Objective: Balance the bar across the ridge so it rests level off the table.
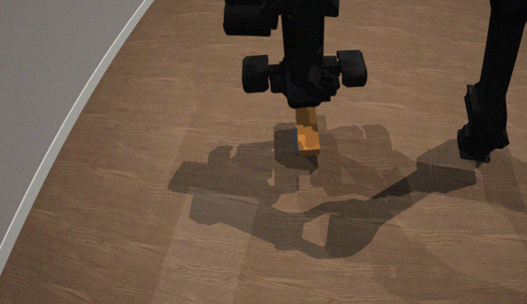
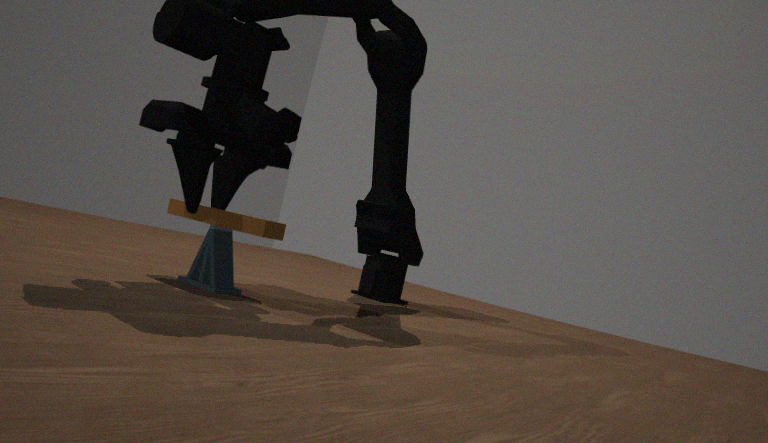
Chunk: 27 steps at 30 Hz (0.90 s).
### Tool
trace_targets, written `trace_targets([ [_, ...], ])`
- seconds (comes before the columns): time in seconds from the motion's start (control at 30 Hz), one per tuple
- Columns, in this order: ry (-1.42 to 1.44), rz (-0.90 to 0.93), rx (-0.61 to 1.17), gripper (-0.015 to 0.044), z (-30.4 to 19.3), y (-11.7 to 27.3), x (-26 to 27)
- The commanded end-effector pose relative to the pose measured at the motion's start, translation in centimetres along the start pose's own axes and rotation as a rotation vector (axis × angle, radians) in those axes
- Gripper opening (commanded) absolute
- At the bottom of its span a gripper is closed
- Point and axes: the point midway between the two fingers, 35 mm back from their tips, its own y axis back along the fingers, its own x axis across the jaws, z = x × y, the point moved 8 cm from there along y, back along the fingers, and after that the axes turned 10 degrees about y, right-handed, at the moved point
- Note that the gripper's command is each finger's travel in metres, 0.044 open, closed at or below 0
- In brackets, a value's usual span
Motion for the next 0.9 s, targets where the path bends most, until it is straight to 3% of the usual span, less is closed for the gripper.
trace_targets([
  [0.0, 0.000, 0.000, 0.000, 0.0169, 0.00, 0.00, 0.00],
  [0.87, 0.000, 0.000, 0.000, 0.0185, 0.00, 0.00, 0.00],
])
